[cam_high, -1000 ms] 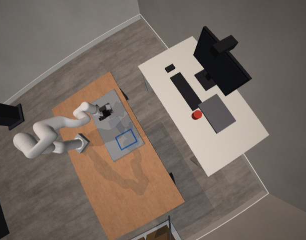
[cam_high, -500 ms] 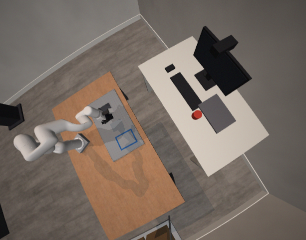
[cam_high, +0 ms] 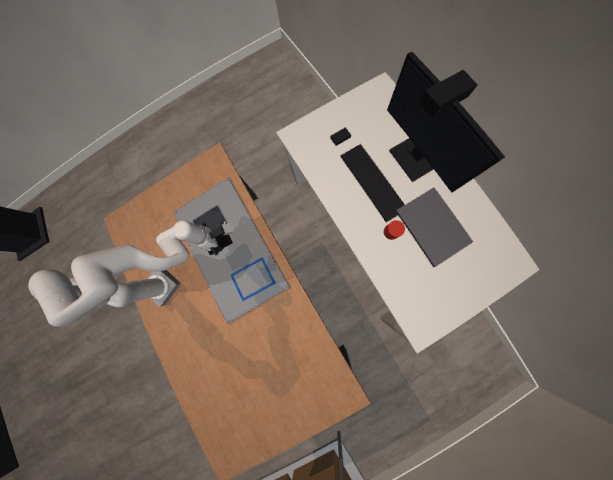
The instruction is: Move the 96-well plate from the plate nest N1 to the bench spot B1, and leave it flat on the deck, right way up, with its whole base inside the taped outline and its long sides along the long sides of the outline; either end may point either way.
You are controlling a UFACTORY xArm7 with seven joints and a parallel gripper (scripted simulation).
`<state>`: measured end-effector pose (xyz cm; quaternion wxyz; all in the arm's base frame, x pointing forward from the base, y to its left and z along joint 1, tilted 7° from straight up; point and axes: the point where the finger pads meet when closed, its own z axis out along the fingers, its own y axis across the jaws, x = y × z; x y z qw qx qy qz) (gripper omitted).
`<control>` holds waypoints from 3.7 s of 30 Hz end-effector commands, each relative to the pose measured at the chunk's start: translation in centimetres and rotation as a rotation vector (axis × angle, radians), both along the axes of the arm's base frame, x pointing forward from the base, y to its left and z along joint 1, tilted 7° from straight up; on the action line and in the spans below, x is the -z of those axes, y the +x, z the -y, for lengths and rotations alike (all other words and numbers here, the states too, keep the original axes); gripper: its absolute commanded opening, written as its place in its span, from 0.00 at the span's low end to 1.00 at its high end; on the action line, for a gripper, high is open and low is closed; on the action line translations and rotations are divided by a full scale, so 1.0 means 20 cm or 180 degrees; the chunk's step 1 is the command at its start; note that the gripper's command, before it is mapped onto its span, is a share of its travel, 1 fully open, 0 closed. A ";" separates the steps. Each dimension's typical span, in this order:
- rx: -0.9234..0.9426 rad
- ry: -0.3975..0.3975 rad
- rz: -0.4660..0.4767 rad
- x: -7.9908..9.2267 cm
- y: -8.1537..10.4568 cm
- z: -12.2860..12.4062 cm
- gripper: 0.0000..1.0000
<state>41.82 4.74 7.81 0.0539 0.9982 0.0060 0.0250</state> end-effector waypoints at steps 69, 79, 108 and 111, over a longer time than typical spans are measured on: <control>-0.0002 0.0001 0.0011 -0.10 0.24 1.03 0.00; -0.0002 0.0000 0.0012 -0.11 0.26 1.16 0.00; -0.0002 0.0001 0.0012 -0.11 0.26 1.16 0.00; -0.0002 0.0000 0.0012 -0.11 0.26 1.16 0.00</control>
